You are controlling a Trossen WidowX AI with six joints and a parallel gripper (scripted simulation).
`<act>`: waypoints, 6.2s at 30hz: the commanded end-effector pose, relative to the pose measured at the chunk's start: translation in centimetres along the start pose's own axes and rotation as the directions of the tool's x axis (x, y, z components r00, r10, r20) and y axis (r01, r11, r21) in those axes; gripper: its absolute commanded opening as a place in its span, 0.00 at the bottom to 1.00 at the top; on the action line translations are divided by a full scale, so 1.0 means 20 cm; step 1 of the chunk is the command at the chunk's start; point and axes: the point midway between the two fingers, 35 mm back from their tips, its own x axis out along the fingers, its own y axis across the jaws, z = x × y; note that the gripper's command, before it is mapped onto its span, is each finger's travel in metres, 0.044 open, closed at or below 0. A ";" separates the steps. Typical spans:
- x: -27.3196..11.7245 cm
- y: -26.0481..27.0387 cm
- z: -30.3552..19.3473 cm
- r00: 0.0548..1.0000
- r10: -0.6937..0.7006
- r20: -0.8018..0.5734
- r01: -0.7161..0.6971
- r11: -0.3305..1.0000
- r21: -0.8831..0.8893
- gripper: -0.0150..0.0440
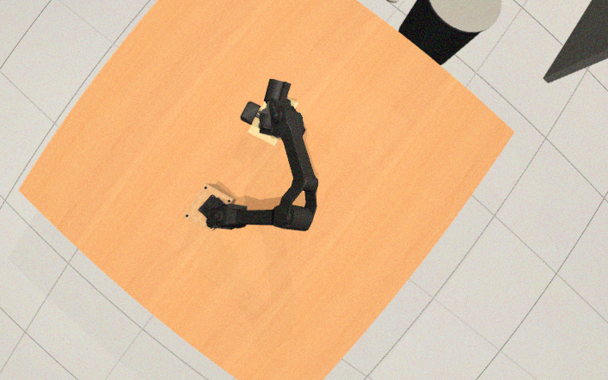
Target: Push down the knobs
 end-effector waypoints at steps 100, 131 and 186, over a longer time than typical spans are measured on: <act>-0.11 0.11 0.01 0.999 0.040 0.015 -0.041 0.998 0.048 0.39; -0.22 0.19 0.24 1.000 0.014 -0.006 -0.001 0.460 0.888 0.25; -0.06 0.23 0.33 1.000 -0.002 -0.016 0.015 -0.017 1.000 0.25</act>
